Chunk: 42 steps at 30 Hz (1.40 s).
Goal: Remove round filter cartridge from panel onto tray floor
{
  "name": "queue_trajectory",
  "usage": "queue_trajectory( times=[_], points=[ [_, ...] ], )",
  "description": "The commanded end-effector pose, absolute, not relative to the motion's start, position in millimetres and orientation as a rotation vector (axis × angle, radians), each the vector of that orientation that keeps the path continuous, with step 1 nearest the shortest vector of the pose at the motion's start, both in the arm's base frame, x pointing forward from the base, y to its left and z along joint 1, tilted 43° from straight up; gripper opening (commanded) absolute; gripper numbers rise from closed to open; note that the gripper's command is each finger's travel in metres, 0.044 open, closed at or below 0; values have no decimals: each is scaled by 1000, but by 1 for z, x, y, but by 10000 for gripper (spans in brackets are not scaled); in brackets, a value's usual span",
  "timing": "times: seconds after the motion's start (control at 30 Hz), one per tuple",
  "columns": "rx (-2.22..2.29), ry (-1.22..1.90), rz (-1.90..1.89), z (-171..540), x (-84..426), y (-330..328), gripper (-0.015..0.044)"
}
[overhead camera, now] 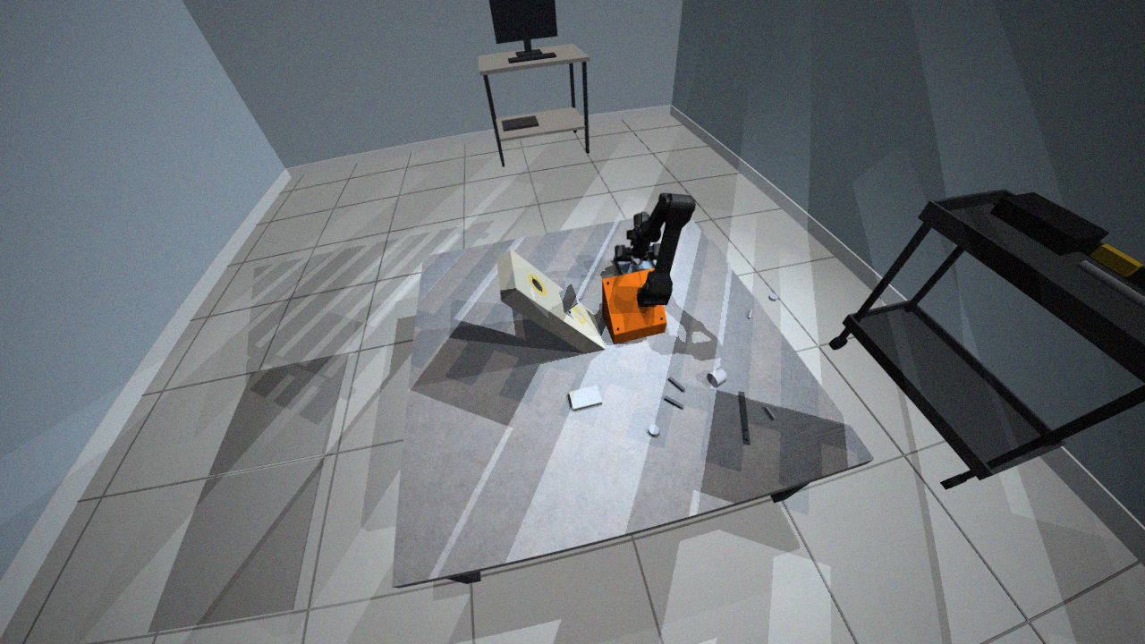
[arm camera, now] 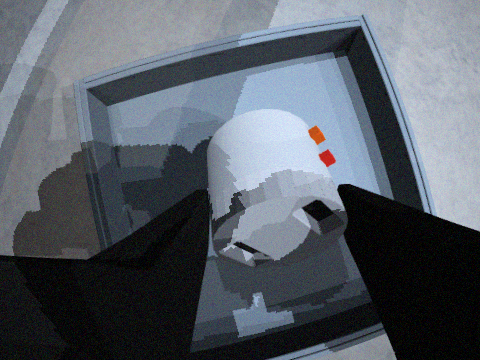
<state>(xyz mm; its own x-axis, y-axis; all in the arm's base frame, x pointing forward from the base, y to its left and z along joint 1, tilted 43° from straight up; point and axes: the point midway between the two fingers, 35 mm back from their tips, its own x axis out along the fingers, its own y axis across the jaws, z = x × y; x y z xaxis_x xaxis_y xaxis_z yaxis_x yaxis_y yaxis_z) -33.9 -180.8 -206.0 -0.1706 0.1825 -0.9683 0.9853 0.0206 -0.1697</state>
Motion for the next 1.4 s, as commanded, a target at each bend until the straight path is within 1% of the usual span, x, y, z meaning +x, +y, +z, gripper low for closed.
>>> queue_trajectory(
  times=[0.0, 0.33, 0.47, 0.6, 0.67, 1.37],
  points=[
    [1254, 1476, -1240, -206, -34, -182, 184],
    [1254, 1476, -1240, -206, -34, -182, 440],
    [1254, 1475, -1240, -200, -33, -189, 440],
    [1255, 1476, -1238, -161, -25, -222, 440],
    [1255, 1476, -1238, -154, -24, -227, 440],
    [1243, 1474, -1241, -162, -26, -223, 440]
  ],
)
